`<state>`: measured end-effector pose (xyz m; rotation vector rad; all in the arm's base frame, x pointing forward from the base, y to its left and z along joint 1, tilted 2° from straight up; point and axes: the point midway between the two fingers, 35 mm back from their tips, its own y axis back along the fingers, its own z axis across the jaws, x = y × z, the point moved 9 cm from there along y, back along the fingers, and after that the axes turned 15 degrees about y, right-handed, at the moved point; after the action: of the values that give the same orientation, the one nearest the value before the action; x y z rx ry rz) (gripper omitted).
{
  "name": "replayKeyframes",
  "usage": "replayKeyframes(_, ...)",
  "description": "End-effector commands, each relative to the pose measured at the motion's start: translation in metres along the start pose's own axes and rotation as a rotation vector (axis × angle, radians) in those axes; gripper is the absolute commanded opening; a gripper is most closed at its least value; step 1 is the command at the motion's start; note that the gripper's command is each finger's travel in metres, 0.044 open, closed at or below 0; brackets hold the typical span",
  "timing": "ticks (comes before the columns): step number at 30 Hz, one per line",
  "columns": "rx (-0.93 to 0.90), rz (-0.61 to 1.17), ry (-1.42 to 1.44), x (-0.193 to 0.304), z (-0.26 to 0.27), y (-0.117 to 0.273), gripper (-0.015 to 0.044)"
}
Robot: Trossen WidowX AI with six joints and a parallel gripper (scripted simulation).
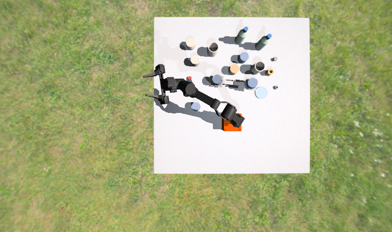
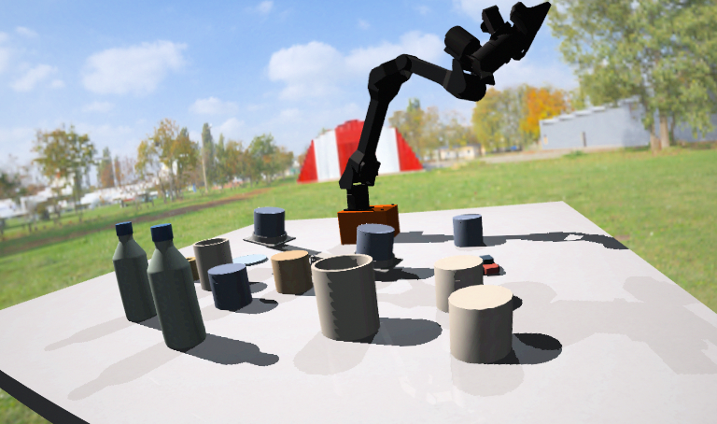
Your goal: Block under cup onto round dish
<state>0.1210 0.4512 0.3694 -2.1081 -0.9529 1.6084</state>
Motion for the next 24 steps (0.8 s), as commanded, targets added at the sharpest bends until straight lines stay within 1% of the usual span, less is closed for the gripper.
replayKeyframes(1,0.004,0.004,-0.001,-0.001,-0.001,0.0,0.0426)
replayKeyframes(2,0.015,0.016,-0.004,-0.003,-0.003,0.002,0.044)
replayKeyframes(11,0.227,0.222,-0.052,-0.039,-0.04,0.032,0.044)
replayKeyframes(24,0.556,0.524,-0.105,-0.089,-0.062,0.1,0.044)
